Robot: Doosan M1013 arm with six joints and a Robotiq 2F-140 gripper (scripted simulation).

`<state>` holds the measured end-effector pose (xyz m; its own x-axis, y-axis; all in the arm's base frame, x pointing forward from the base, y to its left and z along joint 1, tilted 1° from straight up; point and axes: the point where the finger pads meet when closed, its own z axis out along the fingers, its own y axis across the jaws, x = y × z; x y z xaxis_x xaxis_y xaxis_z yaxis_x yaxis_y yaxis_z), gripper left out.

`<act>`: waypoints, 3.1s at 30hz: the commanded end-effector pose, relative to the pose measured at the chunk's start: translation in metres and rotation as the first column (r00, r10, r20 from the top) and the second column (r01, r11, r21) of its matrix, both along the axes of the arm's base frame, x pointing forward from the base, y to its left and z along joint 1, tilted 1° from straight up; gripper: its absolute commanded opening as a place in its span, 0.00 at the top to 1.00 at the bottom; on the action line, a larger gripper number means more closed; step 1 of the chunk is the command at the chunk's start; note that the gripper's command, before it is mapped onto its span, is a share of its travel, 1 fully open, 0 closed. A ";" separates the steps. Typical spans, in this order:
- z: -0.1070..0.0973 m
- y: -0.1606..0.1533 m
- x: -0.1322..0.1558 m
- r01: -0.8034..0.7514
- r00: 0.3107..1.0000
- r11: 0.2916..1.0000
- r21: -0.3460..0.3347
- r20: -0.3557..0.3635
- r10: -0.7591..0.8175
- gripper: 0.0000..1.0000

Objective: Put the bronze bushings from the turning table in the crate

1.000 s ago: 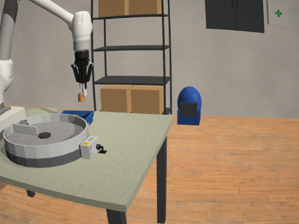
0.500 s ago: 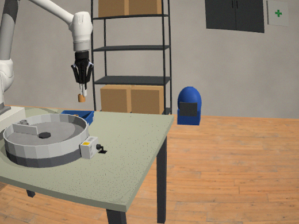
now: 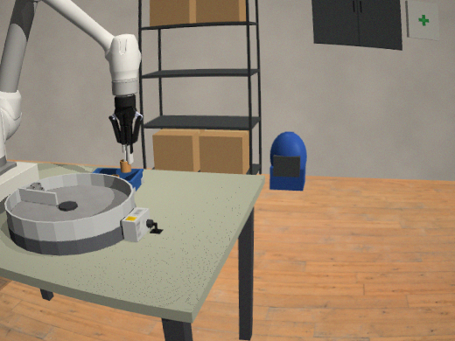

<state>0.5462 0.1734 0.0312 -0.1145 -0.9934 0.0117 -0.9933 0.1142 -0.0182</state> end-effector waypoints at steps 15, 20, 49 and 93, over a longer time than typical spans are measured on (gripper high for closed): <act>-0.009 0.000 0.000 0.000 1.000 1.000 0.000 0.000 0.000 1.00; -0.009 0.000 0.000 0.000 1.000 1.000 0.000 0.000 0.000 1.00; -0.012 0.000 0.000 0.000 1.000 1.000 0.000 0.000 0.000 1.00; -0.051 -0.001 0.001 0.000 1.000 1.000 0.000 0.000 0.000 1.00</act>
<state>0.5473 0.1728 -0.0197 -0.1145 -0.9934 0.0117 -0.9933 0.1142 -0.0184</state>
